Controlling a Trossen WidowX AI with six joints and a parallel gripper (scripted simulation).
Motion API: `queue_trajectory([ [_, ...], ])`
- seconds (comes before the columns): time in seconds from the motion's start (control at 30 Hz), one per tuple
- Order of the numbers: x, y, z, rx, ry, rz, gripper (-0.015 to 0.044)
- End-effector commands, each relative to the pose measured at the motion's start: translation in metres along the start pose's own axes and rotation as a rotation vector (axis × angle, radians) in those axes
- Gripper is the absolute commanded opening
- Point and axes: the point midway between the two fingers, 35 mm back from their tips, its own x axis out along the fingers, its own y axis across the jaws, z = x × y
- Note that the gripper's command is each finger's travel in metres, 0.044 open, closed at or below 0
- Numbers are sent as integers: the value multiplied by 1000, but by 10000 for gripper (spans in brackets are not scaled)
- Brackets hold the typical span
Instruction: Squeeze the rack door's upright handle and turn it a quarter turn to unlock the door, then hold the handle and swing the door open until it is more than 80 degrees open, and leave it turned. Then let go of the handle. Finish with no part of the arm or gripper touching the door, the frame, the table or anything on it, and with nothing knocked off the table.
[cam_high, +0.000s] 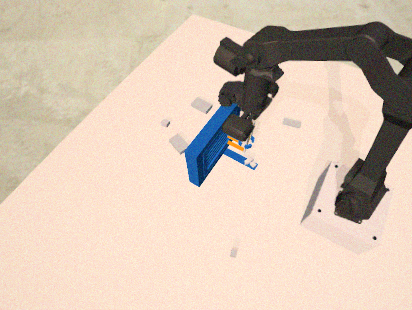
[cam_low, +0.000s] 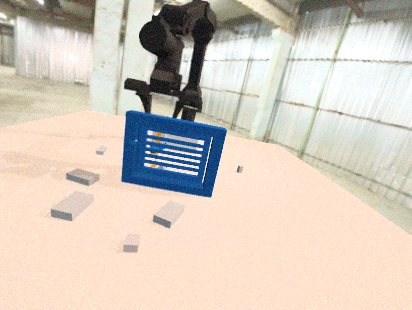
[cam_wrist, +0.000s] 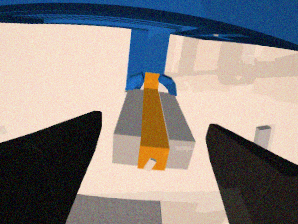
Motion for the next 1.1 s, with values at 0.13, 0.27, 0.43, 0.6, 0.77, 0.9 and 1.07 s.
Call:
queue_trajectory([
  [0.13, 17, 1, -3, 3, 11, 8, 291],
  [0.27, 23, 2, -4, 3, 11, 8, 291],
  [0.43, 25, 2, -4, 3, 11, 8, 239],
  [0.6, 25, 2, -4, 3, 11, 8, 107],
  [0.77, 25, 2, -4, 3, 11, 8, 74],
  [0.9, 25, 2, -4, 3, 11, 8, 47],
  [1.07, 25, 2, -4, 3, 11, 8, 19],
])
